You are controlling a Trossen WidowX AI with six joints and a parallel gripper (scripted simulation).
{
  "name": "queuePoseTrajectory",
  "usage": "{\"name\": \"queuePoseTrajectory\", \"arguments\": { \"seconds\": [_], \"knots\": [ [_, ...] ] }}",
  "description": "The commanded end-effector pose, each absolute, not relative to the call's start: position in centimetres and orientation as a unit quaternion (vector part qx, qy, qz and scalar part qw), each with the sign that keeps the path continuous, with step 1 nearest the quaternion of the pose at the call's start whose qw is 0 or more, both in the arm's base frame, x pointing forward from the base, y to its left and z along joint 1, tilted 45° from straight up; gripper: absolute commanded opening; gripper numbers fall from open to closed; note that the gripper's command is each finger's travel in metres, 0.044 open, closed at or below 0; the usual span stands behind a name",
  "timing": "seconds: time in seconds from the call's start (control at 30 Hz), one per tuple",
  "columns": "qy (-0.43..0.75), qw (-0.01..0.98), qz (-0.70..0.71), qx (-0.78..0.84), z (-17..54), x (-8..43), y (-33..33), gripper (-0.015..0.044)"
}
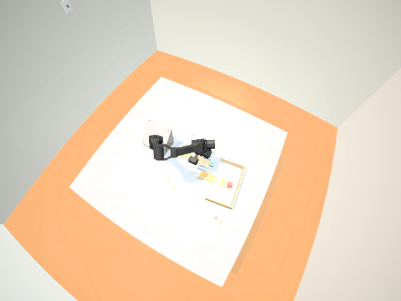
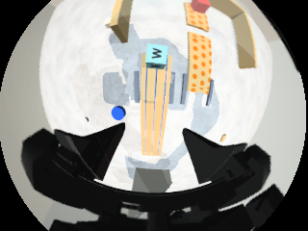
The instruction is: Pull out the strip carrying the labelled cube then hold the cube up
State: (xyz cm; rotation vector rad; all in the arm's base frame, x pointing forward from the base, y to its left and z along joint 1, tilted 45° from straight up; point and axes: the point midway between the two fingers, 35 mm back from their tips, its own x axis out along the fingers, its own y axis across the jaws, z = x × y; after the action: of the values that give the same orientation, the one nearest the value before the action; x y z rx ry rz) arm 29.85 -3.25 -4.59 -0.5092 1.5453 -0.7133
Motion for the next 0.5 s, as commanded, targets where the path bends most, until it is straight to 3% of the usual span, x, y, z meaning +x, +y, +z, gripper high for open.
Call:
{"name": "queuePoseTrajectory", "arguments": {
  "seconds": [0.0, 0.47],
  "knots": [
    [0.675, 0.630, -0.311, -0.225, -4.5, 31.4, -3.3, 0.0440],
    [0.674, 0.631, -0.312, -0.225, -4.4, 36.3, -3.4, 0.0440]
  ]
}}
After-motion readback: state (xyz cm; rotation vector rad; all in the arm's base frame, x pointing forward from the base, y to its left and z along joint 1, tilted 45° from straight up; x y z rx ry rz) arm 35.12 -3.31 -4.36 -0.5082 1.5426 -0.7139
